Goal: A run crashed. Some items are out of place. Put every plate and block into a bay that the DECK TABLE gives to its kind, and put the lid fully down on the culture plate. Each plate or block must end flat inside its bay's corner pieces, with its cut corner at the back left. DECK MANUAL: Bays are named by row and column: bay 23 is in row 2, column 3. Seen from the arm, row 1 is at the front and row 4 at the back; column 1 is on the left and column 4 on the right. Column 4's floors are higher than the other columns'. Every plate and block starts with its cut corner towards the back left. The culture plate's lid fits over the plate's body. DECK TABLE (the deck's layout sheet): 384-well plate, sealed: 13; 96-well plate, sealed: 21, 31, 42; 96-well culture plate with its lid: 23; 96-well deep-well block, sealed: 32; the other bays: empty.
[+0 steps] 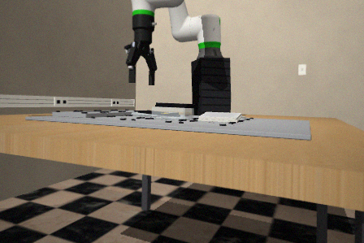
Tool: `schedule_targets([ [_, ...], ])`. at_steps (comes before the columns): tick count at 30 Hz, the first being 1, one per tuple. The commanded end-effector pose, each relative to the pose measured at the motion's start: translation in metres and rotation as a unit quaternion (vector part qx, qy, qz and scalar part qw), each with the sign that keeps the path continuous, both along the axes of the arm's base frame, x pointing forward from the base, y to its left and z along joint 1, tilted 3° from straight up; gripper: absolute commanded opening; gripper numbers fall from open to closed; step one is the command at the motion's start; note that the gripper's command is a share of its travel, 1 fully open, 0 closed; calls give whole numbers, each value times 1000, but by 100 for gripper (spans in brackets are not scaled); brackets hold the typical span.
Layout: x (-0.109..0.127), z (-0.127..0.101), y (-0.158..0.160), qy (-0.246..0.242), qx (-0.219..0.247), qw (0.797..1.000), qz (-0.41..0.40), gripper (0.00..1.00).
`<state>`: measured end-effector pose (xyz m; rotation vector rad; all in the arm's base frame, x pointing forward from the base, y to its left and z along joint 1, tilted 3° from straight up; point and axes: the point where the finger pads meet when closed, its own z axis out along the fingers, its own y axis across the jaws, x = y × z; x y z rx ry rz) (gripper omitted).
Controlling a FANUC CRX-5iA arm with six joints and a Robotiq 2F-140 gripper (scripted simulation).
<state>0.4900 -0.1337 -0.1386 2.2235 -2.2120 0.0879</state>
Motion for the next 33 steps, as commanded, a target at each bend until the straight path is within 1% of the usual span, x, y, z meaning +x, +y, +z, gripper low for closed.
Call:
schedule_targets([
  [1, 1, 1, 0, -1, 0, 1000, 0, 100],
  [2, 1, 1, 0, -1, 0, 1000, 0, 100],
  [14, 1, -1, 48, -1, 0, 1000, 0, 100],
  [16, 1, -1, 48, -1, 0, 1000, 0, 100],
  [31, 0, -4, 108, -1, 0, 1000, 0, 100],
  [33, 0, -4, 108, -1, 0, 1000, 0, 100],
])
